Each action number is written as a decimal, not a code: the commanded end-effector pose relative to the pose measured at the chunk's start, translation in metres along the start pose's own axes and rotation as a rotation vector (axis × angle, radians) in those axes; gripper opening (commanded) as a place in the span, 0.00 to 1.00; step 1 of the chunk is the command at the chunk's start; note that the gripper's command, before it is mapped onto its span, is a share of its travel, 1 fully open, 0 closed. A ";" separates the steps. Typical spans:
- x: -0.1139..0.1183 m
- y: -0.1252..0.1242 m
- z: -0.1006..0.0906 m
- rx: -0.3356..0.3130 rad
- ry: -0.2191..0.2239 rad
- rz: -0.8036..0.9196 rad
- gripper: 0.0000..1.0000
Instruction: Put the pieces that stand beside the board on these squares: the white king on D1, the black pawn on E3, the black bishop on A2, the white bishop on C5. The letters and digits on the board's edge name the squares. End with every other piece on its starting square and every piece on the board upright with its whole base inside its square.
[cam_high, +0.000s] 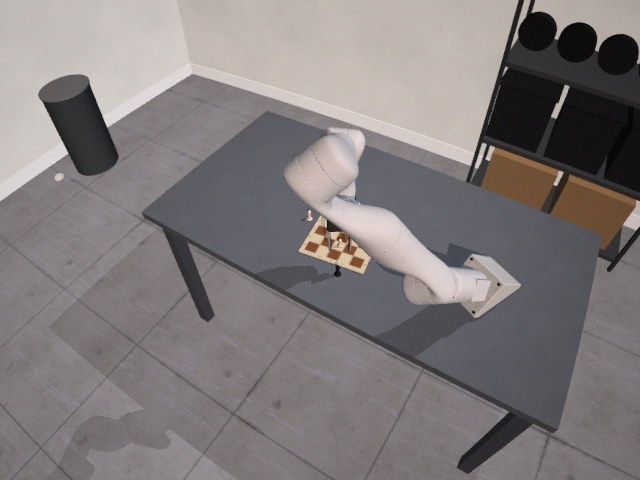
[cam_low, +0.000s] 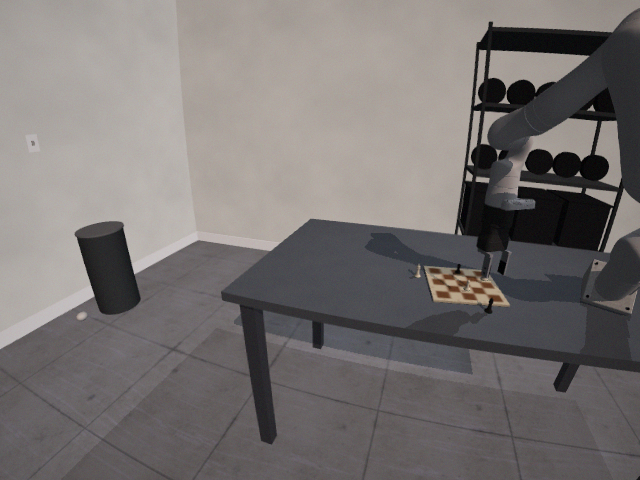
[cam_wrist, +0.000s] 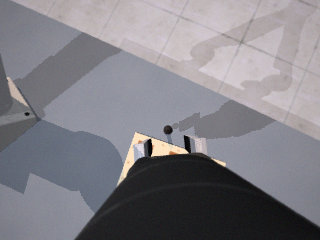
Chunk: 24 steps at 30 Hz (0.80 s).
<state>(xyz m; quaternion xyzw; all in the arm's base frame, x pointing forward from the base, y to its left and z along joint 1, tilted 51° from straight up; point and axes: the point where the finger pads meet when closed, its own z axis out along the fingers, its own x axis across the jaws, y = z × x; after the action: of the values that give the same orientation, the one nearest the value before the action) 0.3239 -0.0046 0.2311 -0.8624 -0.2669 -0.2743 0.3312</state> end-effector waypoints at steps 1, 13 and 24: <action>0.002 -0.007 -0.003 -0.010 0.003 0.047 1.00; 0.005 -0.021 -0.002 -0.005 0.014 0.131 1.00; 0.005 -0.021 -0.002 -0.005 0.014 0.131 0.73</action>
<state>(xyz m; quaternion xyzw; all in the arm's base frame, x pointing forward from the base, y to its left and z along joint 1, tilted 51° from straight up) 0.3139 0.0080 0.2426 -0.8765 -0.2148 -0.2588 0.3443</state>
